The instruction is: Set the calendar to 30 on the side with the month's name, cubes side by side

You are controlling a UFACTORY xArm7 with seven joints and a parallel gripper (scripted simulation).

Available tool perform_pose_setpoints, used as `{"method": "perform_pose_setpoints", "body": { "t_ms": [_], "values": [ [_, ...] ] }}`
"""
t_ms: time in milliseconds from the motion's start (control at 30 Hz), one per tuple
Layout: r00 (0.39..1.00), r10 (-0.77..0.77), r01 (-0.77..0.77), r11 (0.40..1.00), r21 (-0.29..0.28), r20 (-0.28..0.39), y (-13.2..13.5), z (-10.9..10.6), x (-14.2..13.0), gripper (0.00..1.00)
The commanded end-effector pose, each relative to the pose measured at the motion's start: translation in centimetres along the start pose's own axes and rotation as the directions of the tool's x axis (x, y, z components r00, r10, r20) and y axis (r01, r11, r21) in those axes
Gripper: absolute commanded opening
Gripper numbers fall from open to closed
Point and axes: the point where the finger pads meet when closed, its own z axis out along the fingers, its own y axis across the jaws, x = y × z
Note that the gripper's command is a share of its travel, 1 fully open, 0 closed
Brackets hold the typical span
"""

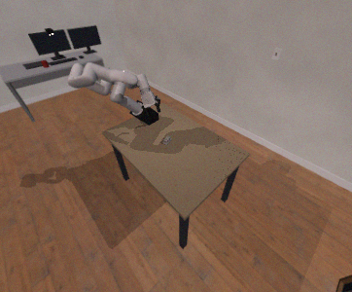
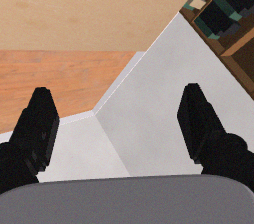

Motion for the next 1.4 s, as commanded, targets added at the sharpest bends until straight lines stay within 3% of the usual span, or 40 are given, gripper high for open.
{"method": "perform_pose_setpoints", "body": {
  "t_ms": [0,67,100,133,167,267,333,367,400,433,467,500,667,1367],
  "values": [
    [0.995,0.038,-0.026,0.992,0.122,-0.095,0.9,3.3,2.6,1.00],
    [0.995,0.038,-0.026,0.992,0.122,-0.095,0.9,3.3,2.6,1.00],
    [0.989,0.061,-0.037,0.984,0.176,-0.134,0.9,4.7,3.8,1.00],
    [0.989,0.061,-0.037,0.984,0.176,-0.134,0.9,4.7,3.8,1.00],
    [0.982,0.087,-0.047,0.972,0.229,-0.168,0.8,6.1,5.1,1.00],
    [0.982,0.087,-0.047,0.972,0.229,-0.168,0.8,6.1,5.1,1.00],
    [0.965,0.143,-0.063,0.942,0.330,-0.222,0.3,8.8,7.5,1.00],
    [0.965,0.143,-0.063,0.942,0.330,-0.222,0.3,8.8,7.5,1.00],
    [0.955,0.170,-0.070,0.925,0.374,-0.242,-0.1,10.0,8.7,1.00],
    [0.955,0.170,-0.070,0.925,0.374,-0.242,-0.1,10.0,8.7,1.00],
    [0.946,0.195,-0.074,0.907,0.415,-0.257,-0.5,11.2,9.8,1.00],
    [0.946,0.195,-0.074,0.907,0.415,-0.257,-0.5,11.2,9.8,1.00],
    [0.917,0.276,-0.085,0.841,0.534,-0.289,-2.0,14.5,13.2,1.00],
    [0.912,0.287,-0.086,0.831,0.549,-0.292,-2.3,14.9,13.7,1.00]
  ]
}}
